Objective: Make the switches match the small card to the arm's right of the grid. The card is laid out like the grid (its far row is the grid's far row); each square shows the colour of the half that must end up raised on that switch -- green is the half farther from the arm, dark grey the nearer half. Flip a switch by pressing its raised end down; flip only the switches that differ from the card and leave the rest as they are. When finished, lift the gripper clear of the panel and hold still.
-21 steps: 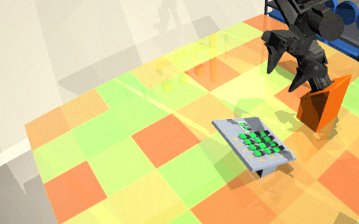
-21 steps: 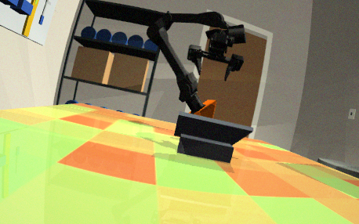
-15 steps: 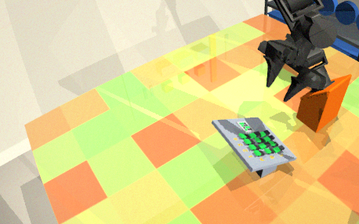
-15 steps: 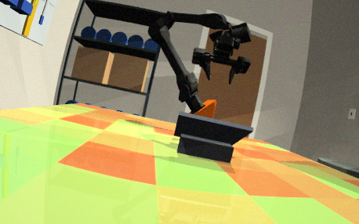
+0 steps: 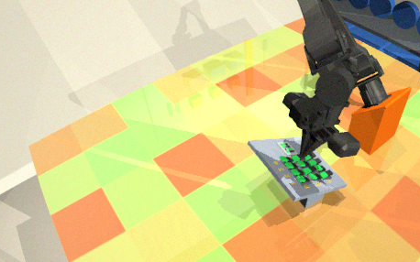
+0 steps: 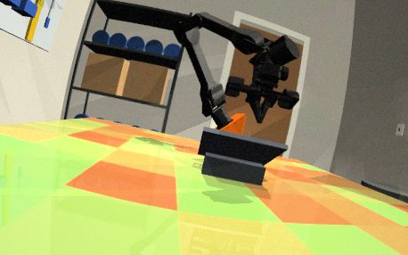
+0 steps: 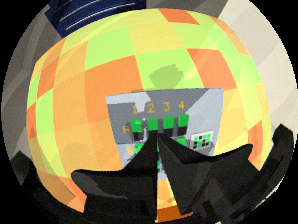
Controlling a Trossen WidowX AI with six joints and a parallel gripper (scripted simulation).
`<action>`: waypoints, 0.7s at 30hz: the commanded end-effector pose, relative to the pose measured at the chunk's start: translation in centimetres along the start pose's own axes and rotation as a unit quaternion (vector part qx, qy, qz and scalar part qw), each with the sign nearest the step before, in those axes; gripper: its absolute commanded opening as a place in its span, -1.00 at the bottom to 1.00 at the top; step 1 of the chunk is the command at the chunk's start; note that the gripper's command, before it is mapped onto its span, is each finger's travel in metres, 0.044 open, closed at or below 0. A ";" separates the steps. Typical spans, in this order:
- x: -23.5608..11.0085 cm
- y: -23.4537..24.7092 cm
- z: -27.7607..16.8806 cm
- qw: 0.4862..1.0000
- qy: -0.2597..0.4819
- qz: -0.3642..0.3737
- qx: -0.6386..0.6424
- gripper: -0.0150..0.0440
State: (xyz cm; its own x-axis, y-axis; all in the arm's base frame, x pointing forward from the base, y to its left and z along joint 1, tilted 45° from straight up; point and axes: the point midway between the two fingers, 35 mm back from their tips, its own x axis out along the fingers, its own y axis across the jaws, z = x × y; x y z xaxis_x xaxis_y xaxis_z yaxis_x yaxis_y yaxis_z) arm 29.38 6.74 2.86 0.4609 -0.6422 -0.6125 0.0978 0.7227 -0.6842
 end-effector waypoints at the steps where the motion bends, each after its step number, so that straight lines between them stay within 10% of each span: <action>1: 1.8 -0.1 -0.5 1.000 0.011 -0.006 -0.008 -0.49; 21: 4.1 -0.1 -0.5 1.000 0.011 -0.006 -0.008 -0.49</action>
State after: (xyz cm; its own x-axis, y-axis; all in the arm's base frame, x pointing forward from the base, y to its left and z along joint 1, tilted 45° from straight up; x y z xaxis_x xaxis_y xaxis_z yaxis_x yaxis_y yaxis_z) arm 30.87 4.37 0.91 0.4493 -0.6527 -0.6101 0.0995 0.7152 -0.6919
